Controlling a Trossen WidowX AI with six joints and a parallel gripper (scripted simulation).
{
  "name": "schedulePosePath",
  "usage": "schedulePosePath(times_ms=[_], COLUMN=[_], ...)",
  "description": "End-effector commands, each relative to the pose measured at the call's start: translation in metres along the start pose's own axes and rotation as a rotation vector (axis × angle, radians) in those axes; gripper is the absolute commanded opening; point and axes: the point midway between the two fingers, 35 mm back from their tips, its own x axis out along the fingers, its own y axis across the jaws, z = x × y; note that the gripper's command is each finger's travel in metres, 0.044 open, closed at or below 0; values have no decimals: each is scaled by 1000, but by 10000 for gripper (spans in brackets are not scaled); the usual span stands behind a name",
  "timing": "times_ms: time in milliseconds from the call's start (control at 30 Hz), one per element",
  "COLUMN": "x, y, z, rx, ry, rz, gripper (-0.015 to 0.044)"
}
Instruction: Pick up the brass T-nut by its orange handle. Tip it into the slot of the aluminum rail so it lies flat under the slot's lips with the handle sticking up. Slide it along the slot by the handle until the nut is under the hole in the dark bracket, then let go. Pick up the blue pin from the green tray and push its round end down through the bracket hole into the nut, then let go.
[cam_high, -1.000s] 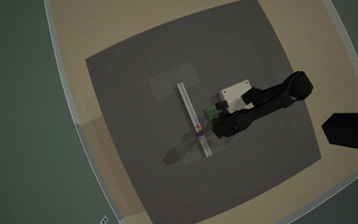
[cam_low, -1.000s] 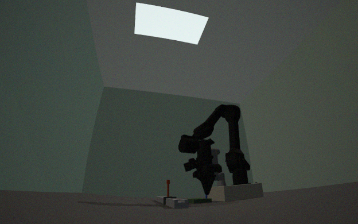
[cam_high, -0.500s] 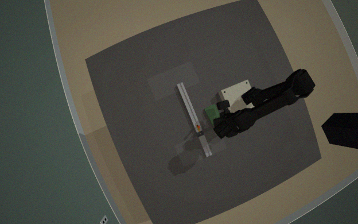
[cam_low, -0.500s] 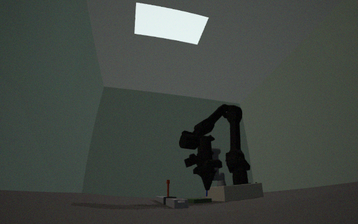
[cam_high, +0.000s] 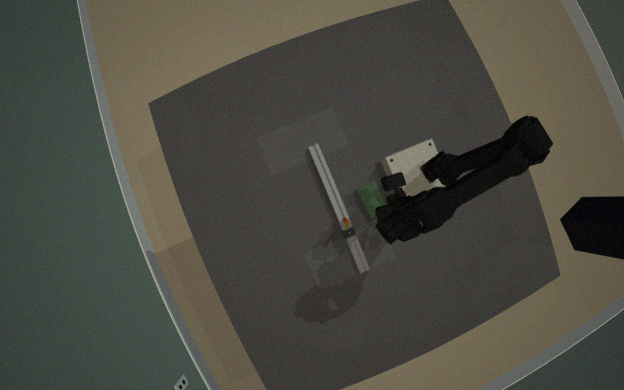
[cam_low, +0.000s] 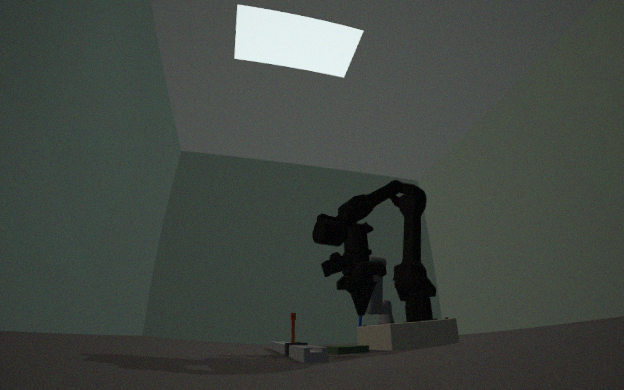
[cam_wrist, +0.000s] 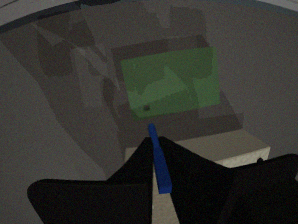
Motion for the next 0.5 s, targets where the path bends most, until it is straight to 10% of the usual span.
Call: schedulePosePath(times_ms=[0,467], x=[-12,-21], y=[0,11], z=[0,25], rx=[6,-18], ry=[-11,5], rz=[2,17], gripper=[-150,-150])
